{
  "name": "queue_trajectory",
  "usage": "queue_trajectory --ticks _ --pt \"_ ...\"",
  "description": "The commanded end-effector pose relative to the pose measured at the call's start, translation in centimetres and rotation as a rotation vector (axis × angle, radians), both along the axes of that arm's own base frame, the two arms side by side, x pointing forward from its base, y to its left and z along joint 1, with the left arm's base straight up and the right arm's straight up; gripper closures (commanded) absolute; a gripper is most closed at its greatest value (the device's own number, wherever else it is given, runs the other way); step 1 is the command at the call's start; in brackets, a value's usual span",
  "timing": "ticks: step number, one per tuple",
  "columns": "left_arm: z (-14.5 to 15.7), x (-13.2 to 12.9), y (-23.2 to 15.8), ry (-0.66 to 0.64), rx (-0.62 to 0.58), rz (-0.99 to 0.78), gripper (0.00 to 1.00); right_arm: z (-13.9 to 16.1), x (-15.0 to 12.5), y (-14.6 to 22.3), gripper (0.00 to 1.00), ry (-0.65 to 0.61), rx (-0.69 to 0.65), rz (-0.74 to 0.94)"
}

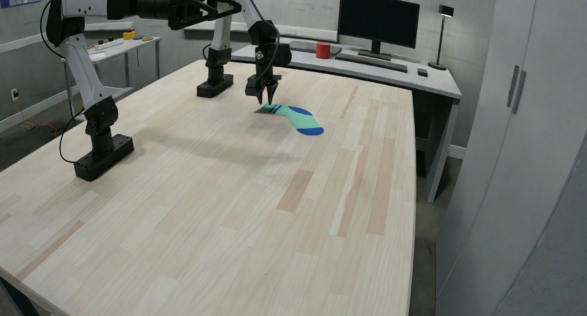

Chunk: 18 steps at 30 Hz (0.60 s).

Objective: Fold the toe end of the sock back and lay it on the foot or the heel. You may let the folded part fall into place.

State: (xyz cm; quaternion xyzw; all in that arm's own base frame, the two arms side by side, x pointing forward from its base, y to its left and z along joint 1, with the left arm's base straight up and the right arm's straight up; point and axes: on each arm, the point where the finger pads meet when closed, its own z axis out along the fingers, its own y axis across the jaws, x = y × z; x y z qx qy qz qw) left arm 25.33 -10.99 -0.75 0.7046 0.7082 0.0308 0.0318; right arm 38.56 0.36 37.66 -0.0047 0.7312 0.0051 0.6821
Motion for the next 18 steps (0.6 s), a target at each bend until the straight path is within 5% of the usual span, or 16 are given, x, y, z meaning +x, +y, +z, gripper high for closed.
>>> queue_trajectory --ticks 1,18 --pt "-0.6 0.5 -0.4 -0.012 -0.023 0.0 0.67 1.4 -0.3 0.1 0.0 -0.036 -0.004 0.003" --pt "-1.8 0.7 0.0 -0.025 -0.003 0.007 0.68 1.4 -0.3 0.1 0.0 -0.036 -0.004 0.003"
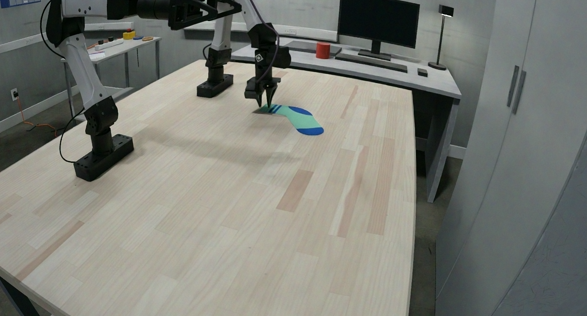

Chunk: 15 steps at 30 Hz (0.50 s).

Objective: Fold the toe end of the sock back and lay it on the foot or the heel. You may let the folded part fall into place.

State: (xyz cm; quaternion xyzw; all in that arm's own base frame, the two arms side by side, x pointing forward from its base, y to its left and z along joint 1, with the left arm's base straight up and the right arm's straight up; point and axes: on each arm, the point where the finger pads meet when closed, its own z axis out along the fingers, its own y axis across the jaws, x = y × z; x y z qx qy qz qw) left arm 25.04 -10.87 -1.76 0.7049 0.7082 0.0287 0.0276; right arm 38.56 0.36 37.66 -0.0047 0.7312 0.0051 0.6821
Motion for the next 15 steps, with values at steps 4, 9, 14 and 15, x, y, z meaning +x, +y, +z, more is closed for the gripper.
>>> queue_trajectory --ticks 4,9,14,15 --pt "-0.99 1.18 -0.07 -0.047 -0.005 0.012 0.71 1.41 -0.32 0.05 0.0 -0.036 -0.004 0.003" --pt "-1.17 1.27 0.02 -0.064 0.004 0.015 0.74 1.41 -0.32 0.05 0.0 -0.036 -0.004 0.003" --pt "-1.23 1.15 0.05 -0.063 0.005 0.012 0.76 1.41 -0.32 0.05 0.0 -0.036 -0.004 0.003" --pt "-1.09 1.8 -0.11 -0.101 0.004 0.015 0.77 1.41 -0.32 0.05 0.0 -0.036 -0.004 0.003"
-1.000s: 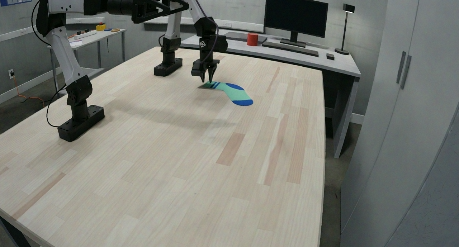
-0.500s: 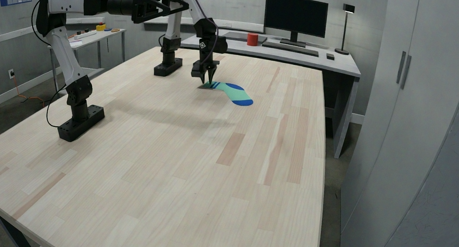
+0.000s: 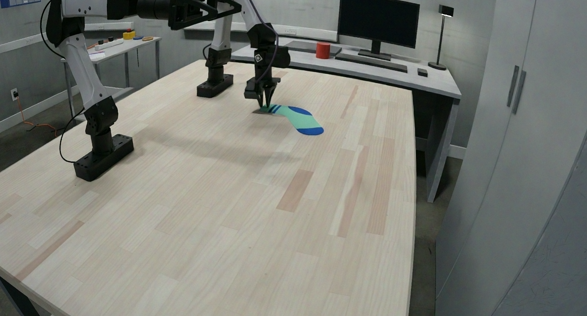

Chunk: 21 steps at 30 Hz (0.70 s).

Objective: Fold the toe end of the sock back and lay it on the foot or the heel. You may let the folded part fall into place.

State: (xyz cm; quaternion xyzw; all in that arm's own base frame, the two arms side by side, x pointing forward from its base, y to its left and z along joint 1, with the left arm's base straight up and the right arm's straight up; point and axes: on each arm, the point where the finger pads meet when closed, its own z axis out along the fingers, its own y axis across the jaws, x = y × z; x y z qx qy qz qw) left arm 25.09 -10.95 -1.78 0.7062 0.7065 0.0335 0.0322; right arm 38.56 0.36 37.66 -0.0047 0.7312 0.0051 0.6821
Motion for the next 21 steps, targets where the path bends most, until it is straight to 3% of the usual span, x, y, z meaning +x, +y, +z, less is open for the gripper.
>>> queue_trajectory --ticks 1,21 --pt "-1.17 1.19 0.05 -0.06 0.006 0.015 0.78 1.41 -0.32 0.05 0.0 -0.036 -0.004 0.003" --pt "-1.32 1.03 0.15 -0.054 0.01 0.015 0.89 1.41 -0.32 0.05 0.0 -0.036 -0.004 0.003"
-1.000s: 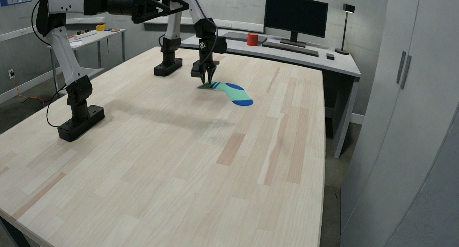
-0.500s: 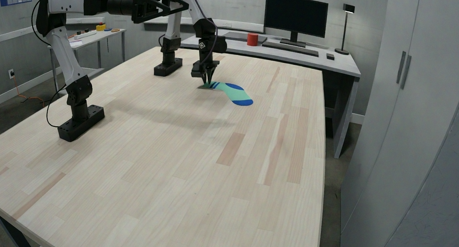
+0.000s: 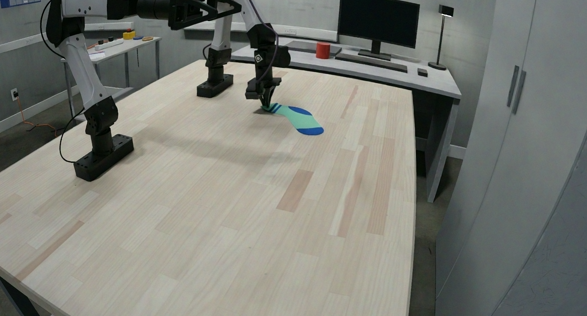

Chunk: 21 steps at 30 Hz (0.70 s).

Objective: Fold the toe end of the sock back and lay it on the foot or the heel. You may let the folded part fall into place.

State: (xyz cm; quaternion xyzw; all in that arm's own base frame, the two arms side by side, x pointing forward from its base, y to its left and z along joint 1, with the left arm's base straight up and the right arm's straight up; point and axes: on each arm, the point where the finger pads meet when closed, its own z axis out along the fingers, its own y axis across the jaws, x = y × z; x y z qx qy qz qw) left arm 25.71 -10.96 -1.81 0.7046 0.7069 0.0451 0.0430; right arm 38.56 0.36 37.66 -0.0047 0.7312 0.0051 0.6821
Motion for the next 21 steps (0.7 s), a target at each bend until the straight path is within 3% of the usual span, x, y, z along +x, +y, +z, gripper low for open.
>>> queue_trajectory --ticks 1,13,14,15,16,21 --pt "-1.3 0.4 0.2 -0.023 0.008 0.012 0.9 1.4 -0.3 0.1 0.0 -0.036 -0.004 0.003" --pt "-1.3 0.3 -0.1 -0.016 -0.005 0.011 0.97 1.4 -0.3 0.1 0.0 -0.036 -0.004 0.003" --pt "0.3 2.3 -0.5 -0.159 -0.026 0.018 0.97 1.4 -0.3 0.1 0.0 -0.036 -0.004 0.003" --pt "-0.2 2.3 -0.4 -0.166 -0.019 0.02 0.97 1.4 -0.3 0.1 0.0 -0.036 -0.004 0.003" --pt "-1.2 0.4 0.1 -0.053 0.001 0.007 0.97 1.4 -0.3 0.1 0.0 -0.036 -0.004 0.003" --pt "-1.5 0.4 0.2 -0.047 -0.013 0.018 0.97 1.4 -0.3 0.1 0.0 -0.036 -0.004 0.003"
